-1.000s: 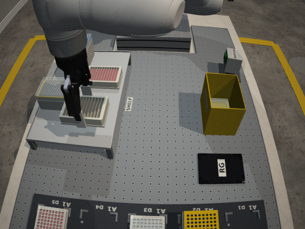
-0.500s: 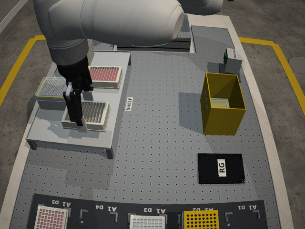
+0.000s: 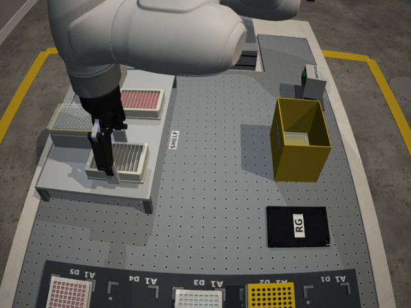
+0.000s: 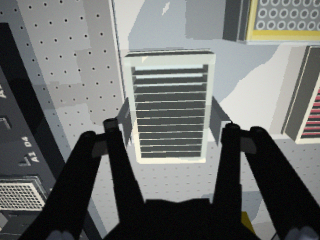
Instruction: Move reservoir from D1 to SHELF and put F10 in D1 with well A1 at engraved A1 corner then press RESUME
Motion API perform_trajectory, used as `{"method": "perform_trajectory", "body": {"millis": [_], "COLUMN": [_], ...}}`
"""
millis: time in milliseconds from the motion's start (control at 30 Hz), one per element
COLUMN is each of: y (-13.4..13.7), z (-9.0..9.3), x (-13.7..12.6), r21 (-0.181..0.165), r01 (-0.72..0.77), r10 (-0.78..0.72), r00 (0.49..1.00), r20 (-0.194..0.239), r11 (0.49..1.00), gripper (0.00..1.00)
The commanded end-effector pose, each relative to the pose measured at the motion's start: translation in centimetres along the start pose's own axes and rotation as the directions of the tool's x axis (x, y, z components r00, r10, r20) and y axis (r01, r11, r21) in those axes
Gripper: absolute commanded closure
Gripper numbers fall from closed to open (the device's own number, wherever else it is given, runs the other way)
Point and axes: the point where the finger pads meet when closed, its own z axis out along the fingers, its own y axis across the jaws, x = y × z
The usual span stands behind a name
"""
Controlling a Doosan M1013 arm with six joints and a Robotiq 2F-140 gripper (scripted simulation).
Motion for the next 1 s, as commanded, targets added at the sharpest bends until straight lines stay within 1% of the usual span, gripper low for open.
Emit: {"method": "perform_trajectory", "body": {"millis": [0, 333, 967], "y": [0.0, 0.0, 0.0], "z": [0.6, 1.9, 1.9], "x": [0.0, 0.0, 0.0], "r21": [0.000, 0.000, 0.000], "r01": [0.000, 0.000, 0.000], "r10": [0.000, 0.000, 0.000], "r00": [1.000, 1.000, 1.000], "r20": [0.000, 0.000, 0.000], "r11": [1.000, 1.000, 1.000], "gripper": [1.00, 1.00, 1.00]}}
